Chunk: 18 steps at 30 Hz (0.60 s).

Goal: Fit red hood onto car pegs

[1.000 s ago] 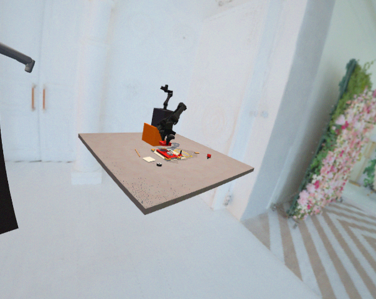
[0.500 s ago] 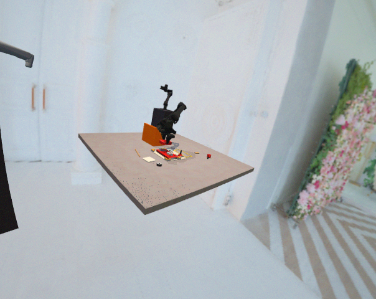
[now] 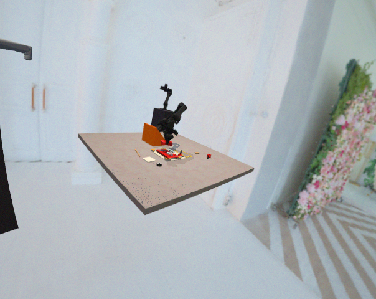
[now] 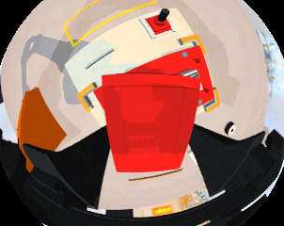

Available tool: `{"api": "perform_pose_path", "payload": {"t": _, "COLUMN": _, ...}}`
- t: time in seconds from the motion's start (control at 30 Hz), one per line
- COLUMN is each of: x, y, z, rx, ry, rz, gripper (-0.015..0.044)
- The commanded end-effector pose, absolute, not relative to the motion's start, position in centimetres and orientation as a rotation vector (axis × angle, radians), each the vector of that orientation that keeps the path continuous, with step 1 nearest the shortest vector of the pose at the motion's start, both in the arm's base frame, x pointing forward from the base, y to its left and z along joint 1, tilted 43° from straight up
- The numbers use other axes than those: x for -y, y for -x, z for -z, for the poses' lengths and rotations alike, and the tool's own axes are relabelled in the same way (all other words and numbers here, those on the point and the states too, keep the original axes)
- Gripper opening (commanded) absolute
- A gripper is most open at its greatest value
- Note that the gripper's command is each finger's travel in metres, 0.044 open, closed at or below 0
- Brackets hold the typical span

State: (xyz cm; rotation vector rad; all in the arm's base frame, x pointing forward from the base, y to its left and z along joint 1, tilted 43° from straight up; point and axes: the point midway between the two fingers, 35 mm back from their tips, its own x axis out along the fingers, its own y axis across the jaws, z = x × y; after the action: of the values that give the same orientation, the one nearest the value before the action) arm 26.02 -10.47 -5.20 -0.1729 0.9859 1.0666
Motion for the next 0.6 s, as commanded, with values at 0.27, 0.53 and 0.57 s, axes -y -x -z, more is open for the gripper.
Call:
{"api": "perform_pose_path", "payload": {"t": 0.27, "x": 11.0, "y": -27.7, "z": 5.2, "rx": -1.111, "ry": -0.039, "rz": -0.929, "gripper": 0.0}}
{"api": "perform_pose_path", "payload": {"t": 0.53, "x": 11.3, "y": -28.8, "z": 5.2, "rx": -1.186, "ry": -0.177, "rz": -0.834, "gripper": 0.0}}
{"api": "perform_pose_path", "payload": {"t": 0.57, "x": 11.3, "y": -28.9, "z": 5.2, "rx": -1.195, "ry": -0.194, "rz": -0.822, "gripper": 0.0}}
